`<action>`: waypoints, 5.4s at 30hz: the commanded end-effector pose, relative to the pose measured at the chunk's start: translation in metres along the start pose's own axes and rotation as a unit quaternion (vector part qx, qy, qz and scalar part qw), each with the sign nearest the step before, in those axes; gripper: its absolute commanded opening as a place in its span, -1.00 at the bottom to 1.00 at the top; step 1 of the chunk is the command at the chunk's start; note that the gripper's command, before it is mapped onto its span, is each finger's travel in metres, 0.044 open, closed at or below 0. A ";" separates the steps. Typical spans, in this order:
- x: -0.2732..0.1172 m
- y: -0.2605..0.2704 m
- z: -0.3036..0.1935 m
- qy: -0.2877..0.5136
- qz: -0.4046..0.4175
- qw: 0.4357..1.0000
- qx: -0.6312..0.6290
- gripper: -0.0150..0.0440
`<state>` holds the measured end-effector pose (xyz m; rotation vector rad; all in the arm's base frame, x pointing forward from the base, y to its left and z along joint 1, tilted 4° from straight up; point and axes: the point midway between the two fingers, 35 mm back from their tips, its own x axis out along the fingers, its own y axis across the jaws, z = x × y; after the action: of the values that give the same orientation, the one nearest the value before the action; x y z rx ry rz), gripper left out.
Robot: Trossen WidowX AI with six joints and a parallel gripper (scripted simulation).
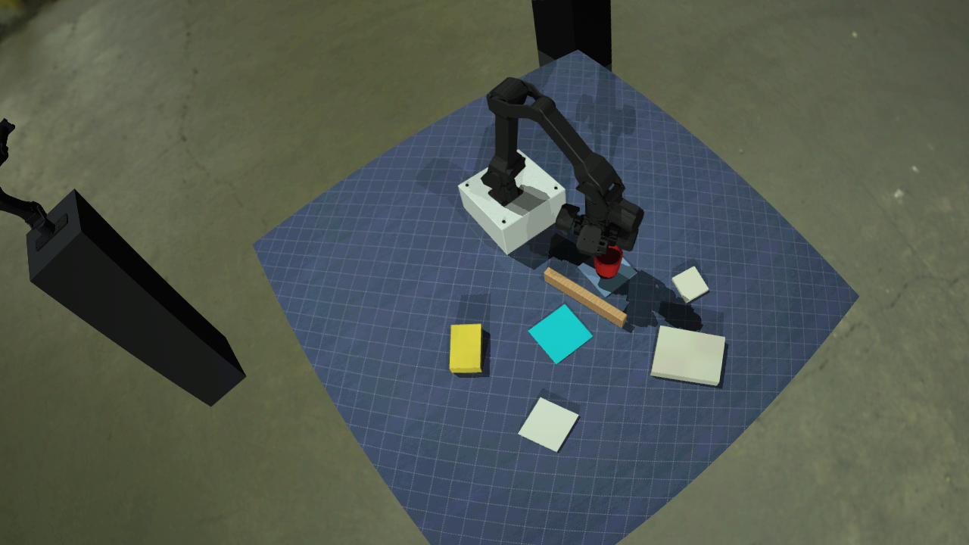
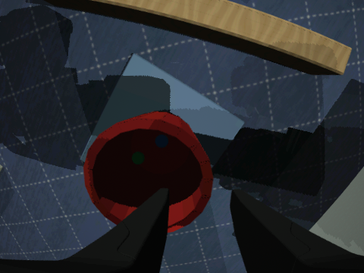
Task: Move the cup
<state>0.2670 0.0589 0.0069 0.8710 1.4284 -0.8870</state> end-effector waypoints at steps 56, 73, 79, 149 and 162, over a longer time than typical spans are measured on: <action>0.040 -0.002 -0.001 0.001 -0.004 1.000 0.001 -0.49; -0.012 -0.007 -0.001 0.003 -0.005 1.000 0.002 -0.49; -0.012 -0.008 0.000 0.003 -0.005 1.000 0.002 -0.49; -0.013 -0.029 0.103 -0.002 -0.006 1.000 0.002 -0.49; -0.015 -0.035 0.134 -0.003 -0.006 1.000 0.002 -0.49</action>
<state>0.2904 -0.0686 0.0187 0.8688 1.4289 -0.9014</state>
